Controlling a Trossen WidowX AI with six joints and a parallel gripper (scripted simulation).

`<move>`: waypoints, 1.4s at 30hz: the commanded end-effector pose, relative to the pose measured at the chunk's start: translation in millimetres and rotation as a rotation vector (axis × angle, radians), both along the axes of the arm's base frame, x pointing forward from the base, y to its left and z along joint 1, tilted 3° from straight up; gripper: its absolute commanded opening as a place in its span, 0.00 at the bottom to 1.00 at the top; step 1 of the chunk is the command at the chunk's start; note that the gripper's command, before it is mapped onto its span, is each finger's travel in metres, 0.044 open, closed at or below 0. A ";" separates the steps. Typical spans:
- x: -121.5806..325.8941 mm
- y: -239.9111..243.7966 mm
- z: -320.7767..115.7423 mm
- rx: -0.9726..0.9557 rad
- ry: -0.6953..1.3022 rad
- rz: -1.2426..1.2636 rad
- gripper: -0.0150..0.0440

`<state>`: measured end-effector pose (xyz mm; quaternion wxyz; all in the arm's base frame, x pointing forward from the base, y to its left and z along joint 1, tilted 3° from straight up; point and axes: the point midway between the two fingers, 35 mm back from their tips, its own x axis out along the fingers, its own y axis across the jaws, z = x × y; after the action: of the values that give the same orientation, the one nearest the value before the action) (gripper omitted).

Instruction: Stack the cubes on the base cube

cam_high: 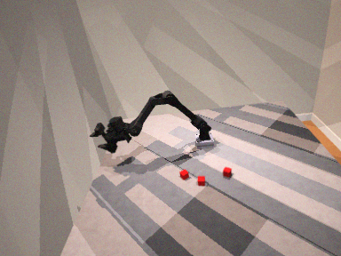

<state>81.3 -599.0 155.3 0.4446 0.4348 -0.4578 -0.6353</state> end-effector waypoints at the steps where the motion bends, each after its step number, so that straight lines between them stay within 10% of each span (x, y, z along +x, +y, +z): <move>1: 2.1 0.4 -0.4 0.006 0.010 0.006 0.89; 5: 42.8 11.8 -9.3 0.124 0.207 0.131 0.71; 23: 220.0 143.6 -52.7 0.442 1.320 0.985 0.70; 42: 286.9 352.3 -69.6 -0.001 2.399 2.042 0.70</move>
<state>361.8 -311.2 85.4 0.7896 -0.0701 0.5660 -0.2265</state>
